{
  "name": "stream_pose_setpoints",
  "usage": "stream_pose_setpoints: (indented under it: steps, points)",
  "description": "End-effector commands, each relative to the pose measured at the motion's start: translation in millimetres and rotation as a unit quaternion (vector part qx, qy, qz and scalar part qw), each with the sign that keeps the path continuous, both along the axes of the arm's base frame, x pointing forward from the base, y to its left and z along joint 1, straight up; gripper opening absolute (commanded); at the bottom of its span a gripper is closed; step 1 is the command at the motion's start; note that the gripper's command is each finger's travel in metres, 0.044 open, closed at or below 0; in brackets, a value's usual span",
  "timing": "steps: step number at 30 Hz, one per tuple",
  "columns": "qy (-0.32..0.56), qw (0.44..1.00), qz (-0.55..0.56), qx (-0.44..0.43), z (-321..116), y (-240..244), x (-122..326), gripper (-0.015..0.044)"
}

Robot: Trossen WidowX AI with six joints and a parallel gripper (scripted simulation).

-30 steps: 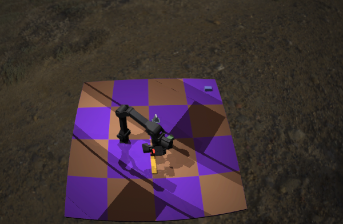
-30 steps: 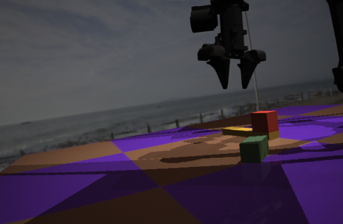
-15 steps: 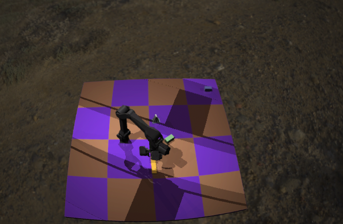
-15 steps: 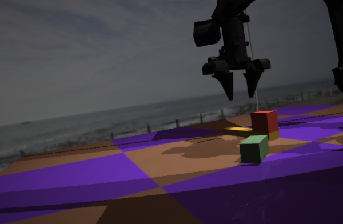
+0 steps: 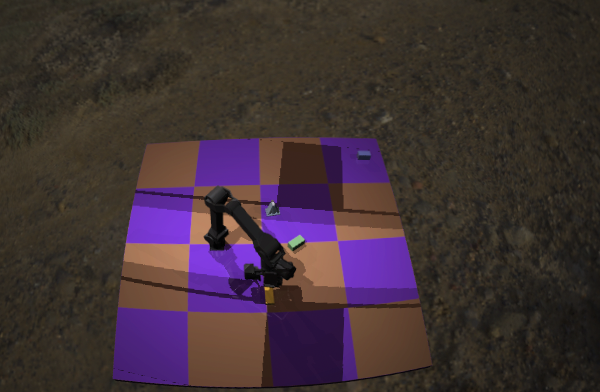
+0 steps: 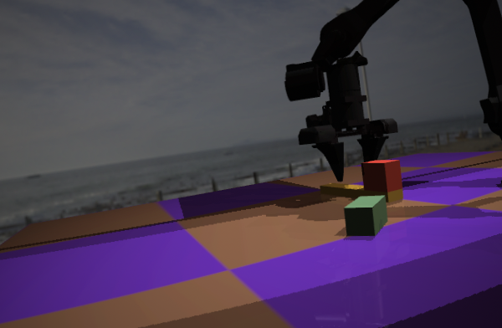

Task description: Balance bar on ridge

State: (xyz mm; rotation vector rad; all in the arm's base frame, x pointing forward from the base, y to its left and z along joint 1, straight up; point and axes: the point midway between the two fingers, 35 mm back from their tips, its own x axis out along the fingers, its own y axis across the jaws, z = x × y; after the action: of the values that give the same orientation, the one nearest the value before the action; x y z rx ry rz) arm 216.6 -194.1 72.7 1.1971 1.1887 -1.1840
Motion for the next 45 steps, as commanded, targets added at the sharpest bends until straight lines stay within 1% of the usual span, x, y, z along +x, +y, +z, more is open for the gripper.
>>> stream_pose_setpoints:
  steps: [1,14,28,34,42,45]
  points:
    - [0.004,1.000,-0.002,0.000,-6,0,-2,0.0315]
    - [0.004,1.000,-0.002,0.000,-26,0,-2,0.0315]
    - [0.004,1.000,-0.002,0.000,-26,0,-2,0.0315]
    - [0.002,1.000,0.000,0.002,-26,1,-1,0.0157]
    - [0.002,1.000,0.000,0.002,-26,1,-1,0.0104]
    - [0.002,1.000,0.000,0.002,-22,0,0,0.0025]
